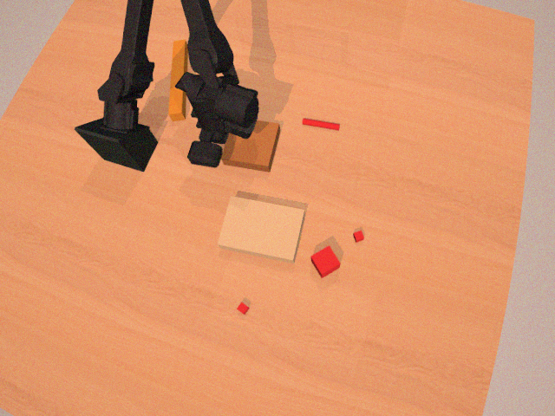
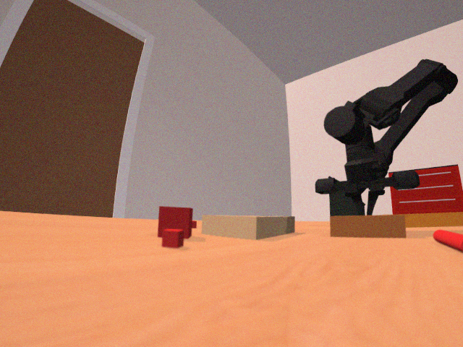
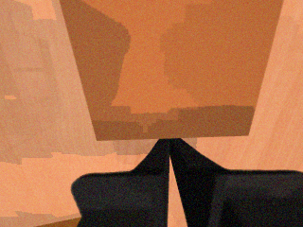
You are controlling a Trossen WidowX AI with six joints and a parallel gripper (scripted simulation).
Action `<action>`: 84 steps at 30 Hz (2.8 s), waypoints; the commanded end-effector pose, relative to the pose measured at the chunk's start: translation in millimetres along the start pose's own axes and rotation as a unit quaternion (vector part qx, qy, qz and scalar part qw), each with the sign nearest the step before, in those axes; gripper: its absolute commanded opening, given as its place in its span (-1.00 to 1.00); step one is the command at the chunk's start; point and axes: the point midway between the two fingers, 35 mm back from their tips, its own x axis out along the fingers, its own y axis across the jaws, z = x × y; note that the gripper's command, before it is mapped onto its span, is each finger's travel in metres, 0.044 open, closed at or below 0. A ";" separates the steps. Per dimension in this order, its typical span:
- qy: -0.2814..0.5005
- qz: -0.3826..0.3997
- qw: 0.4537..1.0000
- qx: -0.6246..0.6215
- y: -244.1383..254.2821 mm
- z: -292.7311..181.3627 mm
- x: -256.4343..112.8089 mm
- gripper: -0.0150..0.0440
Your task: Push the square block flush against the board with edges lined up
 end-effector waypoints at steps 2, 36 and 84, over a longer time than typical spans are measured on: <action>-0.003 0.002 1.000 0.001 0.9 6.1 -0.8 -0.49; -0.003 0.002 1.000 0.001 1.0 29.3 -1.3 -0.49; -0.003 0.002 1.000 0.001 0.5 31.6 -0.8 -0.49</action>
